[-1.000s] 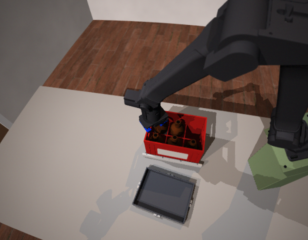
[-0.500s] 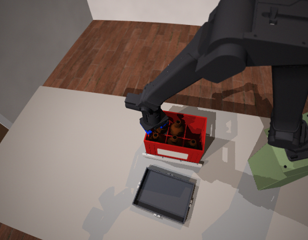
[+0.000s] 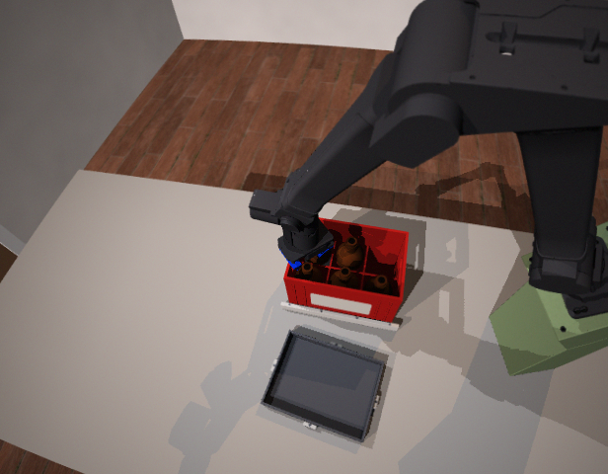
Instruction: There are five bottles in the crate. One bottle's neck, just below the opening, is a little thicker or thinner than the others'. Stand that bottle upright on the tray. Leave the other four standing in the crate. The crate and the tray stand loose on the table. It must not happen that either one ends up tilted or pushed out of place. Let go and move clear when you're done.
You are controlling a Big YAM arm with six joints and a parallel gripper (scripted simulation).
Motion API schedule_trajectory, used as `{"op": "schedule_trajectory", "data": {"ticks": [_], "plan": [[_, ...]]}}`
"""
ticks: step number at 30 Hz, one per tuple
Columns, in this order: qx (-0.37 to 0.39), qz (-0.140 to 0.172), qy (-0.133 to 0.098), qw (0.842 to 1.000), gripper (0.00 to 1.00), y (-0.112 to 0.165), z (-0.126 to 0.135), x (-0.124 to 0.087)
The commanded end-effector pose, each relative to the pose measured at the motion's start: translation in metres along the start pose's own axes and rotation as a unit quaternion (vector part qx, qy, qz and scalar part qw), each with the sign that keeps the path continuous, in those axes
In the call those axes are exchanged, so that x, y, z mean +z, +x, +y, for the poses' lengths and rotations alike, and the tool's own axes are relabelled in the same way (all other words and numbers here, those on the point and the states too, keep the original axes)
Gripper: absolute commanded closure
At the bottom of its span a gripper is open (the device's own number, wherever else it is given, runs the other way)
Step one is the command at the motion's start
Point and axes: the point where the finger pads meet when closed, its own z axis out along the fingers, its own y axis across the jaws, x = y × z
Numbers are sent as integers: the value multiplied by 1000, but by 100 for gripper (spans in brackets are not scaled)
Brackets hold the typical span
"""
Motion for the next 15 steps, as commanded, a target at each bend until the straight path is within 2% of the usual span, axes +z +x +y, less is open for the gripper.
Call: {"op": "schedule_trajectory", "data": {"ticks": [1, 15], "plan": [[-2, -8, -10, 1000, 39, -9, 16, 4], [1, -8, -8, 1000, 39, -11, 13, 11]]}}
